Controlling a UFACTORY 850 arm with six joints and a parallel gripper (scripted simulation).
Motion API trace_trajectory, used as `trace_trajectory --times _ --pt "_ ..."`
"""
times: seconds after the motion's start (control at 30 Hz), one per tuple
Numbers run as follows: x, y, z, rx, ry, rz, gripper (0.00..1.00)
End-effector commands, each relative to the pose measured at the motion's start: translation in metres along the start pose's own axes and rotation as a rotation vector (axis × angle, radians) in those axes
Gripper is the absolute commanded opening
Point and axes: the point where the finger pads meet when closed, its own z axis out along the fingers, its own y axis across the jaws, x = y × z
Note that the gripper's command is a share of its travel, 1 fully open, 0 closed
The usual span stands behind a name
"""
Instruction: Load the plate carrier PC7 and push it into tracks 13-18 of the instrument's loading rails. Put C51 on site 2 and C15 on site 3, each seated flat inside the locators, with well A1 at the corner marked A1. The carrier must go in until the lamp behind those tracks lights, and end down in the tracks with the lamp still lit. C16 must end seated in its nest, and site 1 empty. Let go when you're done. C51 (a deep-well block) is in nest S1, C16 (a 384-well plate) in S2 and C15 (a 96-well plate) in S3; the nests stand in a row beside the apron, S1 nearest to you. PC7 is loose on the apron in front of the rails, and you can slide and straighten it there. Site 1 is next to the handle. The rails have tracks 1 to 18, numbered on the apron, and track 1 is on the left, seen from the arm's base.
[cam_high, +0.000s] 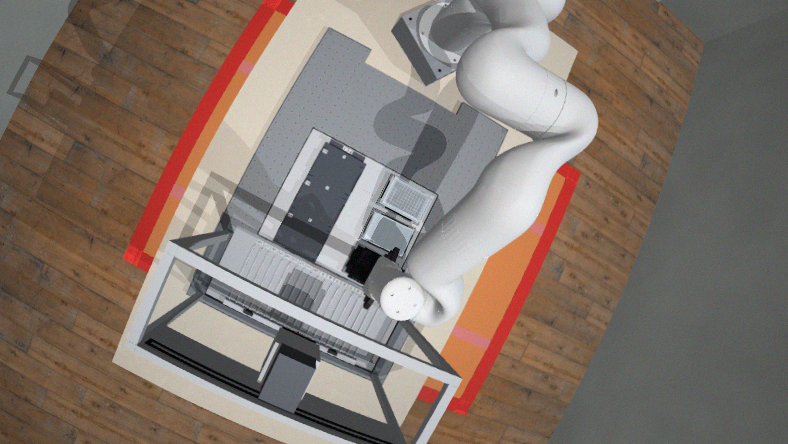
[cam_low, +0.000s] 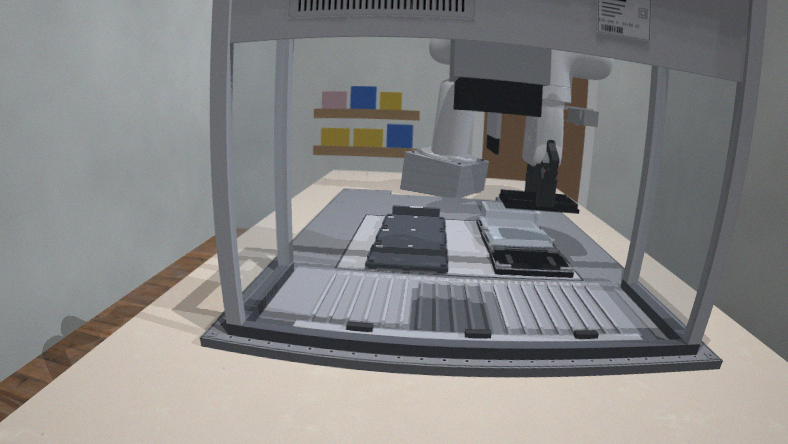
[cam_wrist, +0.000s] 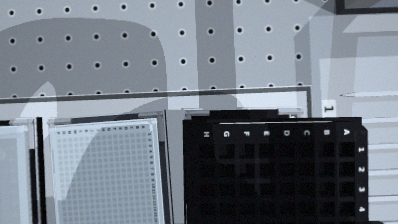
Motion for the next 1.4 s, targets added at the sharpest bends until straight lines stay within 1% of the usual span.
trace_trajectory --times 0.0,0.13,0.43,0.9,0.97,1.37 --pt "0.0 0.001 -0.006 -0.003 0.0 0.0 0.0" --pt "0.0 0.001 -0.012 -0.003 0.0 0.0 0.0" --pt "0.0 0.001 -0.012 -0.003 0.0 0.0 0.0" --pt "-0.07 0.004 -0.012 -0.003 0.001 0.467 0.0" --pt "-0.07 0.004 -0.012 -0.003 0.001 0.467 0.0" --pt "-0.13 0.007 -0.012 -0.003 0.001 0.867 0.0"
